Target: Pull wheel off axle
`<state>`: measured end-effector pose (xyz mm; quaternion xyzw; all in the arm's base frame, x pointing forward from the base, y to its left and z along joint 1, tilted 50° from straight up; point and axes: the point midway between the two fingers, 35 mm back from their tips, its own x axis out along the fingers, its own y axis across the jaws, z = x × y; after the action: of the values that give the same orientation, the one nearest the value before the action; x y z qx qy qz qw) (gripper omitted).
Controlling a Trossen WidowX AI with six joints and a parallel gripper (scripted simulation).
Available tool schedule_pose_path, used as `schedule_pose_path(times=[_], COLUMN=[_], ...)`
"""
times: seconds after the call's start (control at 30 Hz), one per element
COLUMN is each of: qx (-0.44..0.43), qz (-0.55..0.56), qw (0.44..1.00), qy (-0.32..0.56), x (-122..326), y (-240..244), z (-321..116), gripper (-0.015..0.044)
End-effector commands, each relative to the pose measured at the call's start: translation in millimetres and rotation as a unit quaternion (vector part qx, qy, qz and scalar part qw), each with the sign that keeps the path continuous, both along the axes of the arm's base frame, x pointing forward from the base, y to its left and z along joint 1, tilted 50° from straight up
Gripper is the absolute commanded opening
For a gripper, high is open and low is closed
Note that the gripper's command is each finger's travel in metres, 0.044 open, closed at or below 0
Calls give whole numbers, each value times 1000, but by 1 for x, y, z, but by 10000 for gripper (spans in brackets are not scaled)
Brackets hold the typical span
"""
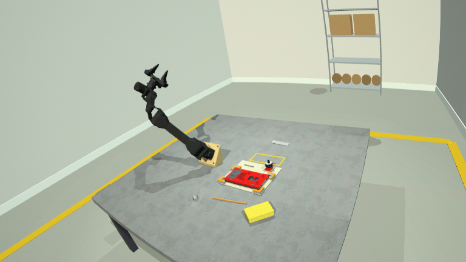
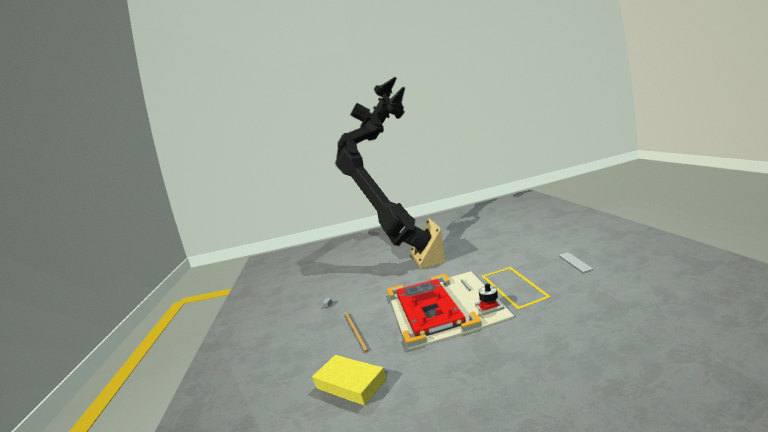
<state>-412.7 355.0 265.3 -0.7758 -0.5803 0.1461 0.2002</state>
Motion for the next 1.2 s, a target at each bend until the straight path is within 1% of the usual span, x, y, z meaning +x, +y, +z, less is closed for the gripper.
schedule_pose_path(times=[0.0, 0.1, 0.2, 0.3, 0.37, 0.5, 0.77, 0.97, 1.17], qx=[0, 0, 0, 0, -4, -7, -4, 9, 35], qz=[0, -7, -17, -43, -25, -75, -178, -267, -365], qw=[1000, 1000, 1000, 998, 997, 990, 960, 919, 858], qy=[1, 10, 21, 47, 73, 121, 214, 289, 360], x=[1, 10, 21, 47, 51, 102, 210, 302, 395], y=[1, 16, 30, 60, 72, 115, 170, 190, 190], z=[-1, -11, -17, -28, -37, -56, -94, -122, -150], gripper=[374, 300, 300, 300, 300, 300, 300, 300, 300])
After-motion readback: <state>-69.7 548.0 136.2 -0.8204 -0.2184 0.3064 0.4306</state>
